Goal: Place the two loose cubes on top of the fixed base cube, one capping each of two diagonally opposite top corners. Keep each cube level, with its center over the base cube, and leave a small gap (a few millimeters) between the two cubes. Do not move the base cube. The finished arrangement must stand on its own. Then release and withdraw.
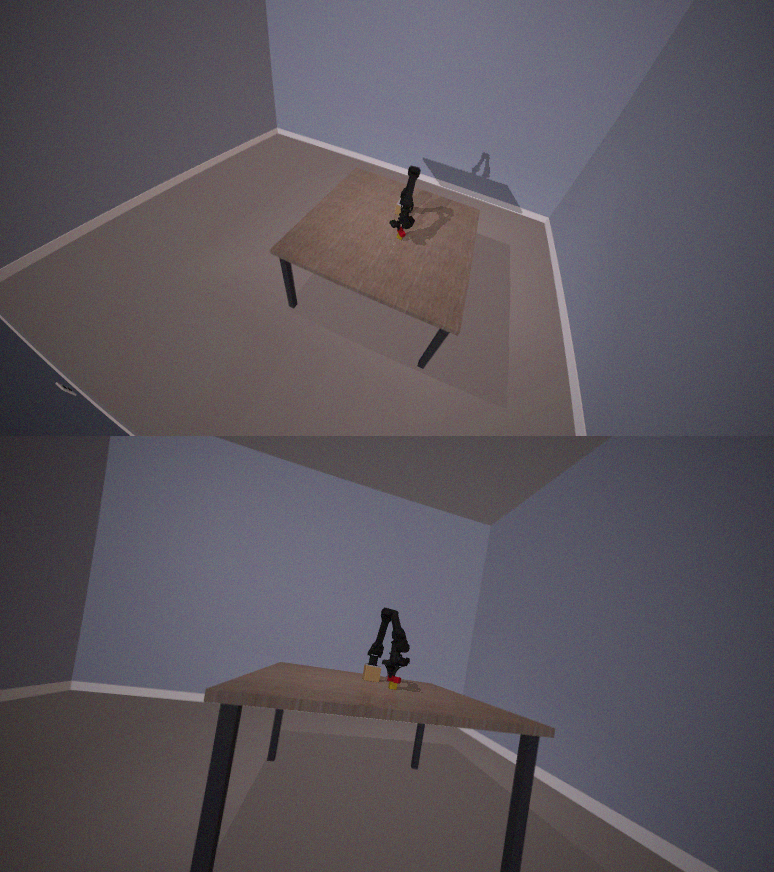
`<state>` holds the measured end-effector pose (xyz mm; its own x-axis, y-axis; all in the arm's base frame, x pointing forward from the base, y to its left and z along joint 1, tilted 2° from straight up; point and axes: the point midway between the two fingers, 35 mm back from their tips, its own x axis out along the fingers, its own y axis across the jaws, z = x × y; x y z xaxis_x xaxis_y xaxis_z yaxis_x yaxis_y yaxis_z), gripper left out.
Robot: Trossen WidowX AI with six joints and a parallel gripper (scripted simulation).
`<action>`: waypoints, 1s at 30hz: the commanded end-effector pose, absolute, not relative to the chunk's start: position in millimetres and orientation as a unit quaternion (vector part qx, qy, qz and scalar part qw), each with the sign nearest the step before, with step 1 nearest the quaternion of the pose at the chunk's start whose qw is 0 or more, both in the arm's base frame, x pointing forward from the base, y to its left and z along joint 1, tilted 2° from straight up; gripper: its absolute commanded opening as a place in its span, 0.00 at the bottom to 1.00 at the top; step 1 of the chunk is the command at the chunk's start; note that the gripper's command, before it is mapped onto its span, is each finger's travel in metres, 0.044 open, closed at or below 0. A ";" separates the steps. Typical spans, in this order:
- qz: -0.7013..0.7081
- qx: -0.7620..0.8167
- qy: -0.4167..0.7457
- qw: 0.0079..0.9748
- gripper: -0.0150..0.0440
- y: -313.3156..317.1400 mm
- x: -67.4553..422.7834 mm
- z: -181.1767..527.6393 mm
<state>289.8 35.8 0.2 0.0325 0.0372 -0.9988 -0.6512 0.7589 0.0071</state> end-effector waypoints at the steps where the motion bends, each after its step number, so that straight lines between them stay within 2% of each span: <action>1: 0.252 -0.236 0.648 0.679 0.52 35.8 289.7 -0.4; 3: 0.252 -0.236 0.648 0.679 0.60 35.8 289.7 -0.4; 30: 0.254 -0.237 0.648 0.678 0.60 34.9 289.1 25.1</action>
